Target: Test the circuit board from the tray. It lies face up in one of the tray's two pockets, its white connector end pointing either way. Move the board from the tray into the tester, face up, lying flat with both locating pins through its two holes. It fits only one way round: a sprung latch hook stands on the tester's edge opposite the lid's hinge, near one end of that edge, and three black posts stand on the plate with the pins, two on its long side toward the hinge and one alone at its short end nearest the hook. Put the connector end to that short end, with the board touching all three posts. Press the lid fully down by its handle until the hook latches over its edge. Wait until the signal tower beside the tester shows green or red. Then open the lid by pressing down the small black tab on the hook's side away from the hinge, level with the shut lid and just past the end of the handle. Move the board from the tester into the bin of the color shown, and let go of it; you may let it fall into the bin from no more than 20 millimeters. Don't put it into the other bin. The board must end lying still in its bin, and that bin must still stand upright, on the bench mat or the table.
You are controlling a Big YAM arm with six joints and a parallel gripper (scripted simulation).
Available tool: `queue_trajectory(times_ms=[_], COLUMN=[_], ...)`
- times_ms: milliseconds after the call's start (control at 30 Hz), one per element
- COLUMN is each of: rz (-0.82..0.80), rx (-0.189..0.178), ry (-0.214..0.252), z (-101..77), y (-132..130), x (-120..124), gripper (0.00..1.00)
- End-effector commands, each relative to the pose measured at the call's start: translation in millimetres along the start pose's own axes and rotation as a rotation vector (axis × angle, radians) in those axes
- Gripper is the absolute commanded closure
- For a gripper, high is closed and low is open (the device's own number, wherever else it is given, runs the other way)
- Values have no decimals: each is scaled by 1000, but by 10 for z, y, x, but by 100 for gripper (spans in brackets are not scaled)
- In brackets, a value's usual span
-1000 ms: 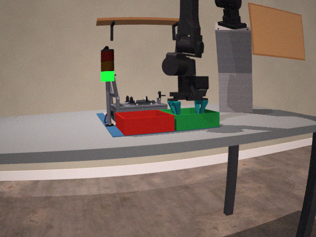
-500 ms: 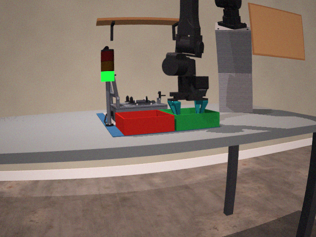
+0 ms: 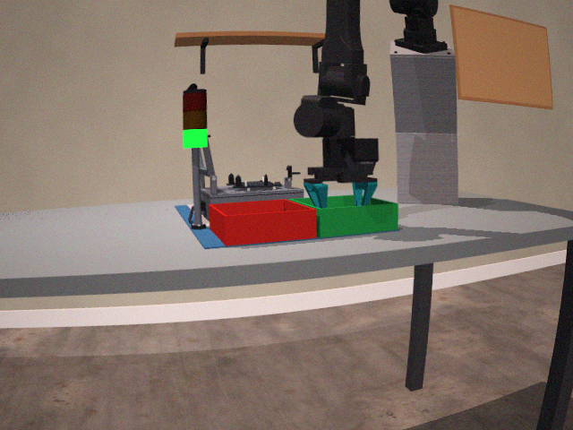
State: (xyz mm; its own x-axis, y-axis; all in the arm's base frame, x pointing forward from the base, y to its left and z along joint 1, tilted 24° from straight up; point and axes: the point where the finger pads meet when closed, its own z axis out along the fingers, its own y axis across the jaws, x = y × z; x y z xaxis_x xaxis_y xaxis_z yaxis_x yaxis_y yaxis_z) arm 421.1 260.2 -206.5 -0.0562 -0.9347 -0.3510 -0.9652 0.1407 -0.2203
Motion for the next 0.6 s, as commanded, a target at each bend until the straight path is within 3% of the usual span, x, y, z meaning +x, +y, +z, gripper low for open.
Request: queue_trajectory(times_ms=[0, 133, 167, 567], rz=[0, 0, 0, -1], rx=[3, 3, 3, 3], ry=[-3, -3, -3, -3], z=[54, 54, 54, 54], y=[28, 28, 28, 28], x=[-16, -16, -16, -16], gripper=[28, 28, 8, 8])
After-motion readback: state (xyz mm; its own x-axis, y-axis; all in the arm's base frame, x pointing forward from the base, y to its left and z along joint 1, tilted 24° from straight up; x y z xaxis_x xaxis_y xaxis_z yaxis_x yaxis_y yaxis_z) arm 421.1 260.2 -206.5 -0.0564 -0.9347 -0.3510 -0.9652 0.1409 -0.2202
